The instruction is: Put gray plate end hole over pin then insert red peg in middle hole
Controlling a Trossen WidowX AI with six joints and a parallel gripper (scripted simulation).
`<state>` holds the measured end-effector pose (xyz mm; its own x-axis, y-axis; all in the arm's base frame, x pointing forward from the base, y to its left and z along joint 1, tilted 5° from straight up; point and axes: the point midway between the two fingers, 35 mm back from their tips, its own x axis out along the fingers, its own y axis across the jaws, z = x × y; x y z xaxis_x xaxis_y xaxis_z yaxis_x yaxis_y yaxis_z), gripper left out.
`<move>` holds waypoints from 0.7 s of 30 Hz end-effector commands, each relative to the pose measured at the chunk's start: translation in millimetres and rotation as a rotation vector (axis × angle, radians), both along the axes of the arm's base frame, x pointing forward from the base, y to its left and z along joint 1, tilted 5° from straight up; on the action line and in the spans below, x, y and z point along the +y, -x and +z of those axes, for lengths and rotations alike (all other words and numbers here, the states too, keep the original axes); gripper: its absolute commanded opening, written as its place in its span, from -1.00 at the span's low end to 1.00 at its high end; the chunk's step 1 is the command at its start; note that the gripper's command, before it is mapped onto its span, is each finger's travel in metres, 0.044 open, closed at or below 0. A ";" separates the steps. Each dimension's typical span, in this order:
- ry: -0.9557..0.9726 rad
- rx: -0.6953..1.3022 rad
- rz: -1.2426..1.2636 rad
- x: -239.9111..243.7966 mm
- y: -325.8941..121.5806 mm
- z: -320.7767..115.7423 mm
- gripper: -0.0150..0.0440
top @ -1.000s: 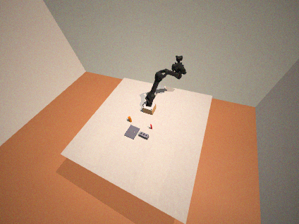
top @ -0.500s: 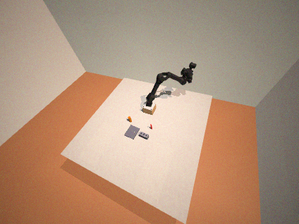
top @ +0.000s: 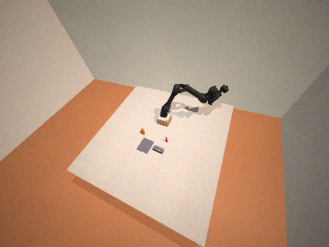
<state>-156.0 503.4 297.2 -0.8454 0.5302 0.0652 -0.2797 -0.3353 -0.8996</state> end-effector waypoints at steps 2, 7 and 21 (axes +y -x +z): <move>0.111 -0.005 -0.218 25.0 -84.0 -15.4 1.00; 0.221 -0.004 -0.398 34.5 -155.9 -34.2 1.00; 0.630 0.054 -0.928 -14.4 -365.4 -100.2 1.00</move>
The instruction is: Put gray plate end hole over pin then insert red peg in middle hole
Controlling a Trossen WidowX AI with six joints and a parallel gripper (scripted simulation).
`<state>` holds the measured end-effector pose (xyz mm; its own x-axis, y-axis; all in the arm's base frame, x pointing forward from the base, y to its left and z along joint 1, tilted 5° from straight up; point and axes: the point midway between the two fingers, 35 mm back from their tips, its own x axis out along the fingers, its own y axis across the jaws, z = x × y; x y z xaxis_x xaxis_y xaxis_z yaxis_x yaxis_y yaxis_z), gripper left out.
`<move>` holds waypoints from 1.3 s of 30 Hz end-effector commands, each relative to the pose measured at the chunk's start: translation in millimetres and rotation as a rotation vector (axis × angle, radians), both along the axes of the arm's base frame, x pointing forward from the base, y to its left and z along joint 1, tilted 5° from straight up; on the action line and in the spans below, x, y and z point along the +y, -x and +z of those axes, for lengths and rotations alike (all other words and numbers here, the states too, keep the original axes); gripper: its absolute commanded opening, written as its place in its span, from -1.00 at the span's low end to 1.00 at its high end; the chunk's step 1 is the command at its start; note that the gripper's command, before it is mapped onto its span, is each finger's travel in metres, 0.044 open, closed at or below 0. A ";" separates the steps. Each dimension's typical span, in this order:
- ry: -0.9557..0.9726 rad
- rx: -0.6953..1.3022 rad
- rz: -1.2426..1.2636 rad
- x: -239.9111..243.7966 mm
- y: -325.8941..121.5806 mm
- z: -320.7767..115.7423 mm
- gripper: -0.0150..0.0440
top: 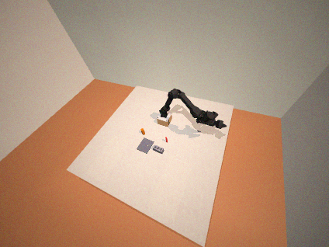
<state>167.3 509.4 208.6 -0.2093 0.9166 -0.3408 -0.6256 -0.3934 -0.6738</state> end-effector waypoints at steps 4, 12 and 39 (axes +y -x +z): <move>0.192 0.070 -0.267 -54.1 -91.6 -29.5 1.00; 0.364 0.163 -0.510 -119.6 -158.2 -60.9 1.00; 1.155 0.553 -1.039 -483.0 -206.8 -130.8 1.00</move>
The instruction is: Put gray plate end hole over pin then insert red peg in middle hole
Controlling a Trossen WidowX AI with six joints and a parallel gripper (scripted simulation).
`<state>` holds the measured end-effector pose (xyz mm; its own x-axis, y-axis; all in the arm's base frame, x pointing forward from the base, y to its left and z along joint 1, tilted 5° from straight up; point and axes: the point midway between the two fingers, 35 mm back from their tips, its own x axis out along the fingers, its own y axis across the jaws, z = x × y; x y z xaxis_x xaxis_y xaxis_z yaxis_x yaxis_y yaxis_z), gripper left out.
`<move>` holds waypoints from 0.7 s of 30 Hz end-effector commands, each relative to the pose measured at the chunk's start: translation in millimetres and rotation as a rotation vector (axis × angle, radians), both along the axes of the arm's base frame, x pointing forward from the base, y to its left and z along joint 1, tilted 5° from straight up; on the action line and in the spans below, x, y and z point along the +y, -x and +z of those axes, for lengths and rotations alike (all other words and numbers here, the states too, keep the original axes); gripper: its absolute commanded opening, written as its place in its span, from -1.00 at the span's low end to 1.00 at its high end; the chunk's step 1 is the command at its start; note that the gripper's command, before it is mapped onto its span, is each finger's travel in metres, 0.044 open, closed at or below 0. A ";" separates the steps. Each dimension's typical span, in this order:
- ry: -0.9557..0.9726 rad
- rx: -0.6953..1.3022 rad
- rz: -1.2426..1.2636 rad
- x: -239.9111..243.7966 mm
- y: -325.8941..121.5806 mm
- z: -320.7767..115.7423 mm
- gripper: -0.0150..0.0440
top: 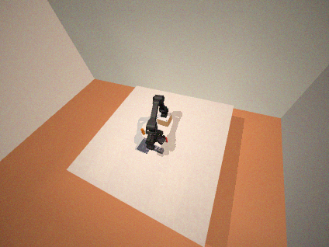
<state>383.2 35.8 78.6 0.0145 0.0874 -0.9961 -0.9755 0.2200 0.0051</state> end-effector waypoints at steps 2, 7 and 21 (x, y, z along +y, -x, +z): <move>0.024 0.041 0.003 -9.4 9.1 -0.7 1.00; 0.024 0.041 0.003 -6.6 8.8 -42.0 1.00; 0.023 0.042 0.003 -2.7 14.5 -80.5 1.00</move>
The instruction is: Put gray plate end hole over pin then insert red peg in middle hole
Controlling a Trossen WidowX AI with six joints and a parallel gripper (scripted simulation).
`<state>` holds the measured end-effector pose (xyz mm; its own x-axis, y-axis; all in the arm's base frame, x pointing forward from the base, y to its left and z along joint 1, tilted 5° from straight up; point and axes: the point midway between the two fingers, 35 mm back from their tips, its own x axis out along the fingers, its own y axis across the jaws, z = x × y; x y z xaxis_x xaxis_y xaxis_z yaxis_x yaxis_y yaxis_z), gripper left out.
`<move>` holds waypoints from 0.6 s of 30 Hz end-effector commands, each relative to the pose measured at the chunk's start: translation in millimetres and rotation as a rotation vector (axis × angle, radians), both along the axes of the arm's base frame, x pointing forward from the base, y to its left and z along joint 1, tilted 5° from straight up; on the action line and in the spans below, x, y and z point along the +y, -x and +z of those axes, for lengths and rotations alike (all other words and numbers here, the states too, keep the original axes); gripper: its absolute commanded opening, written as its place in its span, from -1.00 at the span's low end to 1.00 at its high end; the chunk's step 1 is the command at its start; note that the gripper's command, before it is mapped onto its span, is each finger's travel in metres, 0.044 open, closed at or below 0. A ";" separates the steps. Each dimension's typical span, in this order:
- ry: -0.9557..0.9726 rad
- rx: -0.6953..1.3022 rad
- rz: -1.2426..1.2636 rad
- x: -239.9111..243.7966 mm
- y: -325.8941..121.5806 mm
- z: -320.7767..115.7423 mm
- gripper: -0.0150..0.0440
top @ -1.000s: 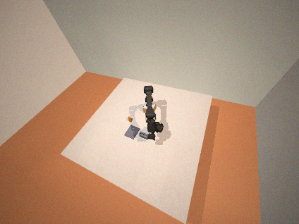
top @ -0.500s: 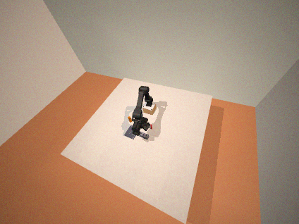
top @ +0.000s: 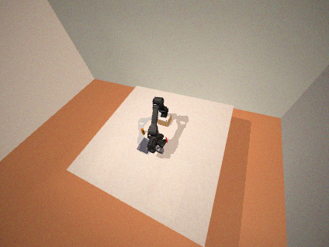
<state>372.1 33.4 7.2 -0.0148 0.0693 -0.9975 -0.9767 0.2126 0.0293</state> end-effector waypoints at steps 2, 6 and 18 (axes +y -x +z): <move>0.005 0.013 -0.005 -0.3 3.4 -9.1 1.00; 0.005 0.013 -0.005 0.0 3.2 -13.2 1.00; 0.005 0.013 -0.005 1.4 3.1 -33.0 1.00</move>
